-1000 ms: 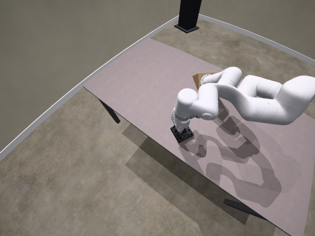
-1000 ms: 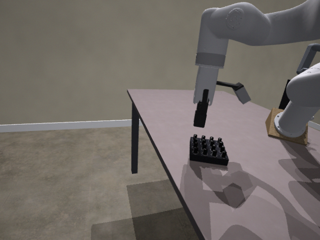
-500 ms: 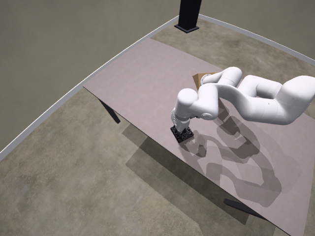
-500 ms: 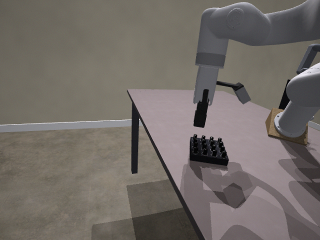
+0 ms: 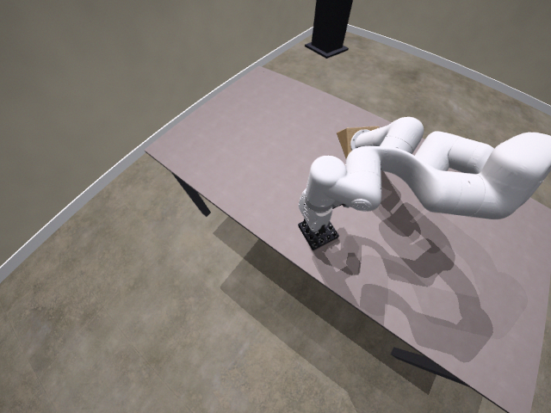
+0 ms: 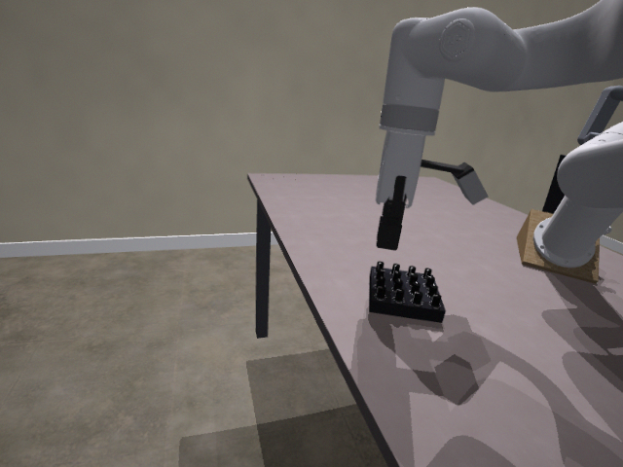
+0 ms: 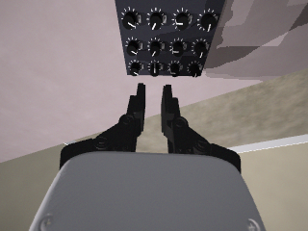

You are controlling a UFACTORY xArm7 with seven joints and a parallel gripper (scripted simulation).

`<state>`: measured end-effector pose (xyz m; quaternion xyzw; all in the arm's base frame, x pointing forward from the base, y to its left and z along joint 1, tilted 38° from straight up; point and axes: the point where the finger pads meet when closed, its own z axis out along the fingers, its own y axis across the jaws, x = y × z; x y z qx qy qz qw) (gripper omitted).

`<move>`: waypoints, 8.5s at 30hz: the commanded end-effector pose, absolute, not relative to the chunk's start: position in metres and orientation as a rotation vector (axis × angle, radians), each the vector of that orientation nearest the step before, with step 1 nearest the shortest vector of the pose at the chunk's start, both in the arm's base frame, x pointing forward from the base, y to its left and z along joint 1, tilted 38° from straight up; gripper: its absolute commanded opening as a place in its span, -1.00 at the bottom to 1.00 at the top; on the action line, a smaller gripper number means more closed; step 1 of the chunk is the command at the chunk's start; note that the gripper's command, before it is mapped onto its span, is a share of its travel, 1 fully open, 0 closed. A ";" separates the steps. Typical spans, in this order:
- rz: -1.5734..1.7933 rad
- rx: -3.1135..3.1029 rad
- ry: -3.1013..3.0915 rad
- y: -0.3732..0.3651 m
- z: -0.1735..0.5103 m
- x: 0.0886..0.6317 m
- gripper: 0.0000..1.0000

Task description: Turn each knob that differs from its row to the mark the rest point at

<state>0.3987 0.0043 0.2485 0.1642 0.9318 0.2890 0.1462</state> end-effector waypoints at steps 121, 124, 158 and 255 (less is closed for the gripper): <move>0.832 0.474 2.680 0.029 0.208 0.419 -0.61; 0.832 0.474 2.680 0.029 0.208 0.419 -0.61; 0.832 0.474 2.680 0.029 0.208 0.419 -0.84; 0.503 -0.786 2.431 0.029 0.208 0.419 -0.84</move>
